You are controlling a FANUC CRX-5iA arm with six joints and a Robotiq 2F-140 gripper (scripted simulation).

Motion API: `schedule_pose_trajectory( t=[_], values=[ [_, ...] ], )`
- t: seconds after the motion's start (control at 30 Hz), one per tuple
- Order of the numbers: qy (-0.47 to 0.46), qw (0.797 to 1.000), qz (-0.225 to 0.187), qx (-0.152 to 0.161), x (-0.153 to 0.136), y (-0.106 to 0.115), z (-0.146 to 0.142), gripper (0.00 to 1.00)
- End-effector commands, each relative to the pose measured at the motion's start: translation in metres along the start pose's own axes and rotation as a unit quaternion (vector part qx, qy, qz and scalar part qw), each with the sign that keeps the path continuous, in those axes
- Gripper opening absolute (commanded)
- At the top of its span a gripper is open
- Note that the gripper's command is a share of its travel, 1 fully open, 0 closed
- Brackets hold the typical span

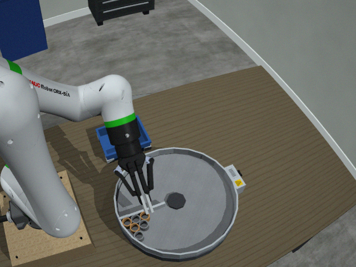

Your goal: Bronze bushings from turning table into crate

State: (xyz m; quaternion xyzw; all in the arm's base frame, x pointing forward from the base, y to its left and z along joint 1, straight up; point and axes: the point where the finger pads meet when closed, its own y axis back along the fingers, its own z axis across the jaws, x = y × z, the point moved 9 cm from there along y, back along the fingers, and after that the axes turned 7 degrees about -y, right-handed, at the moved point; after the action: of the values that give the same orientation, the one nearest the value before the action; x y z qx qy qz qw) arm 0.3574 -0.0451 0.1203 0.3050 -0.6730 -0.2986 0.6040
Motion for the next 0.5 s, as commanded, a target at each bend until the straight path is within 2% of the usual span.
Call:
schedule_pose_trajectory(
  t=[0.0,0.2,0.47],
  values=[
    [0.000,1.000,0.000,0.000,0.000,0.000,0.000,0.06],
    [0.000,1.000,0.000,0.000,-0.012,-0.014,0.001,0.06],
    [0.000,1.000,0.000,0.000,-0.015,-0.018,0.002,0.06]
  ],
)
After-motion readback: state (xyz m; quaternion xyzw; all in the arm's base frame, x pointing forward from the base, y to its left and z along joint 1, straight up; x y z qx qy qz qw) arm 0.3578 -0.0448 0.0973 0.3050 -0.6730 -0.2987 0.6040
